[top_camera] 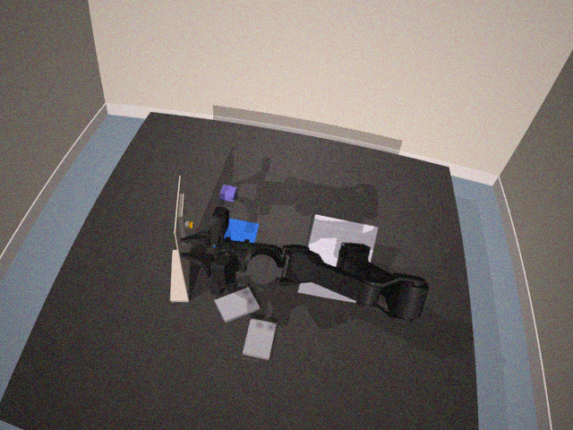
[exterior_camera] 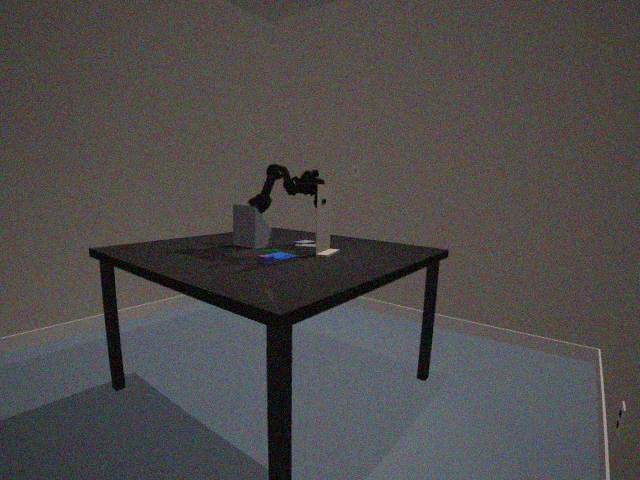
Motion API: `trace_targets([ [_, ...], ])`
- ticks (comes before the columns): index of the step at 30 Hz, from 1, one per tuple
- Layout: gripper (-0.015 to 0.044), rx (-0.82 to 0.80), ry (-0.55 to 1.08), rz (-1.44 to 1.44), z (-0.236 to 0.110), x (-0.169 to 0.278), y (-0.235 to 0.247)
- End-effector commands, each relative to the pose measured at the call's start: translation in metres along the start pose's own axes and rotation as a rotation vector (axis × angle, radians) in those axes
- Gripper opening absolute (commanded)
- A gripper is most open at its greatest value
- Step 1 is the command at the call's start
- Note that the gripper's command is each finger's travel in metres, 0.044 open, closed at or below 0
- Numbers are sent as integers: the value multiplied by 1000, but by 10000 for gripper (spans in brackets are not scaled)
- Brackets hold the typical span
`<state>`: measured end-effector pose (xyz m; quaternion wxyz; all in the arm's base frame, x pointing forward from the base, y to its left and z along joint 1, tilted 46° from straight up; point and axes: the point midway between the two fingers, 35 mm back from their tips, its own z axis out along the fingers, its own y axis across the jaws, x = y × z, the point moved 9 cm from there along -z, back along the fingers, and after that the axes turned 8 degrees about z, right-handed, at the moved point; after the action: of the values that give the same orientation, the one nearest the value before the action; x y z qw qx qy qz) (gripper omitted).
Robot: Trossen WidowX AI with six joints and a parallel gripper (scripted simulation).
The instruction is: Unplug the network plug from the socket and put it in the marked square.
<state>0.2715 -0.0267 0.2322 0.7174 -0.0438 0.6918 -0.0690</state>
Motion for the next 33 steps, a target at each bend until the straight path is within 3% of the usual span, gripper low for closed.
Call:
trace_targets([
  [1,156,1,18,-55,0,21,-2],
  [22,156,34,66,-351,-31,106,-12],
  [33,156,43,75,-418,-37,117,-13],
])
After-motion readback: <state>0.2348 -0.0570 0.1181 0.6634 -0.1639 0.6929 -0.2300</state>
